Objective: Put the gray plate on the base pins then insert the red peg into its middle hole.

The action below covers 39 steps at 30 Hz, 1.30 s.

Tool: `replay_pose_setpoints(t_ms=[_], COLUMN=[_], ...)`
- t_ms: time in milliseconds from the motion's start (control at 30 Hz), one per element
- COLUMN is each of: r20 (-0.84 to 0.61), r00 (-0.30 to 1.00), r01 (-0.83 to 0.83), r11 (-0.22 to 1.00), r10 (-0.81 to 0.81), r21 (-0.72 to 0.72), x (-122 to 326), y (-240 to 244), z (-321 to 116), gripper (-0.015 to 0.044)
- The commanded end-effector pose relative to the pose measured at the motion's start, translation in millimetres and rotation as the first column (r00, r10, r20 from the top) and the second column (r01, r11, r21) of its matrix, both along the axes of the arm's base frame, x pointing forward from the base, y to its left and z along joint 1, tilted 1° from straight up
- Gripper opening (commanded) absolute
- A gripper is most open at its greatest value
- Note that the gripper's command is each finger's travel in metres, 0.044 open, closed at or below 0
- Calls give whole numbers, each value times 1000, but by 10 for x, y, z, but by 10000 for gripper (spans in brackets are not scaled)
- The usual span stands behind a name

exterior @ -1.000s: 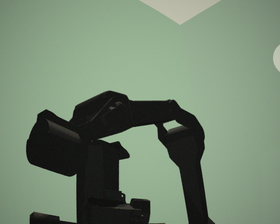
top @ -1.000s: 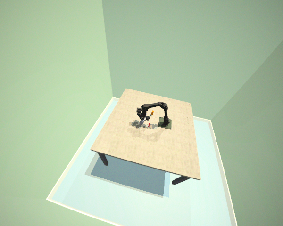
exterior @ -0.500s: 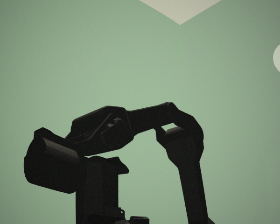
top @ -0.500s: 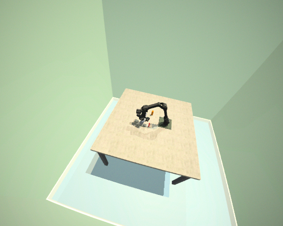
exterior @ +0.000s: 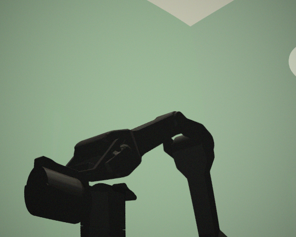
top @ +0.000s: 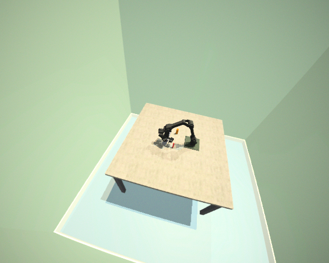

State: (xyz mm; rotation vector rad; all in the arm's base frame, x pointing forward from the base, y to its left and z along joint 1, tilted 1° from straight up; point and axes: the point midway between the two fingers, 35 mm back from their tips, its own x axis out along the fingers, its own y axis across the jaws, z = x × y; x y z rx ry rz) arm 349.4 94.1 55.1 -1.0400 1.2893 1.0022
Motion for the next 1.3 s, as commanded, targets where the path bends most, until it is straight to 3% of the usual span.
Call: replay_pose_setpoints(t_ms=[0, 100, 533, 1033, 1267], r20=[-6, -6, -6, -6, -6], r00=[1000, 1000, 1000, 1000, 1000], r01=[6, 6, 6, 6, 6], r11=[1000, 1000, 1000, 1000, 1000], r10=[-6, -6, -6, -6, -6], r21=[5, 5, 5, 5, 5], x=[-21, -23, -23, -23, 5], y=[2, 2, 2, 2, 16], z=[-89, -112, -112, -112, 56], gripper=[440, 440, 99, 0, 0])
